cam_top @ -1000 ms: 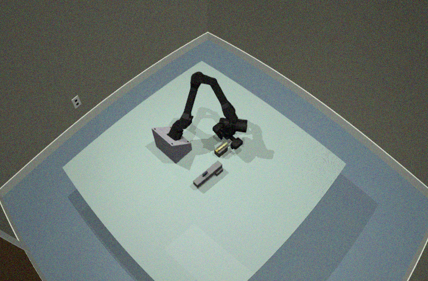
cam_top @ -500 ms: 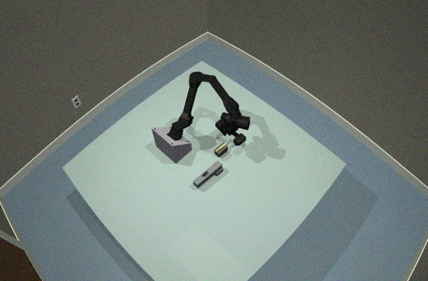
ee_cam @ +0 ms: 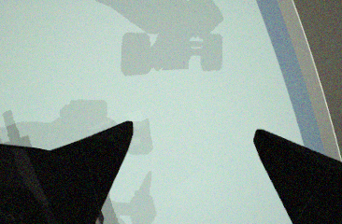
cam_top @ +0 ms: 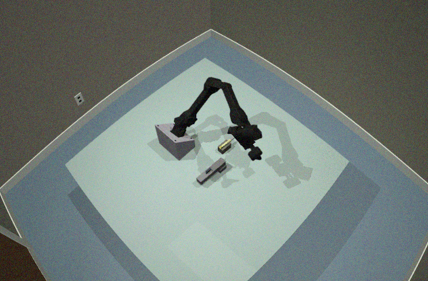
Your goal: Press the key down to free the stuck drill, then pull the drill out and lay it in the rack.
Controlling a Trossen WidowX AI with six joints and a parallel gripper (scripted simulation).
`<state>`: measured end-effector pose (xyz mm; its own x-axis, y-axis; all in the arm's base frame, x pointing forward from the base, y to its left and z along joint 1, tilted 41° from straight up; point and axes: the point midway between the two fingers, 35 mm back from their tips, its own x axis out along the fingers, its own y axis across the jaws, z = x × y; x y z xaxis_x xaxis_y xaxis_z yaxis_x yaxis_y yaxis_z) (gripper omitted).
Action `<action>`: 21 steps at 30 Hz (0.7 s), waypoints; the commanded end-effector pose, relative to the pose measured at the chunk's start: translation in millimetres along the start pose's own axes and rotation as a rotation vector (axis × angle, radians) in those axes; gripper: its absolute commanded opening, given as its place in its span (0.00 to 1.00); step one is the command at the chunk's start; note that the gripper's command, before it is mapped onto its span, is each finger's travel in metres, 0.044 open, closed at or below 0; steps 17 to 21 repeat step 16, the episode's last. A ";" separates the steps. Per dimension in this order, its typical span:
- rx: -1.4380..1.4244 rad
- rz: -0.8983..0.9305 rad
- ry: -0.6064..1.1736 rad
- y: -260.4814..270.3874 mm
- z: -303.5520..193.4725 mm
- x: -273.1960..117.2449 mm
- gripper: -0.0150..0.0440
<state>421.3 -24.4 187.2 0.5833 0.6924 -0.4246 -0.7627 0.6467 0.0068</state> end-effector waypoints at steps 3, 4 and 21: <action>0.056 -0.123 -0.138 -82.1 -13.9 -50.9 1.00; 0.061 -0.143 -0.161 -95.1 -18.0 -61.9 1.00; 0.073 -0.209 -0.234 -134.6 -35.7 -103.1 1.00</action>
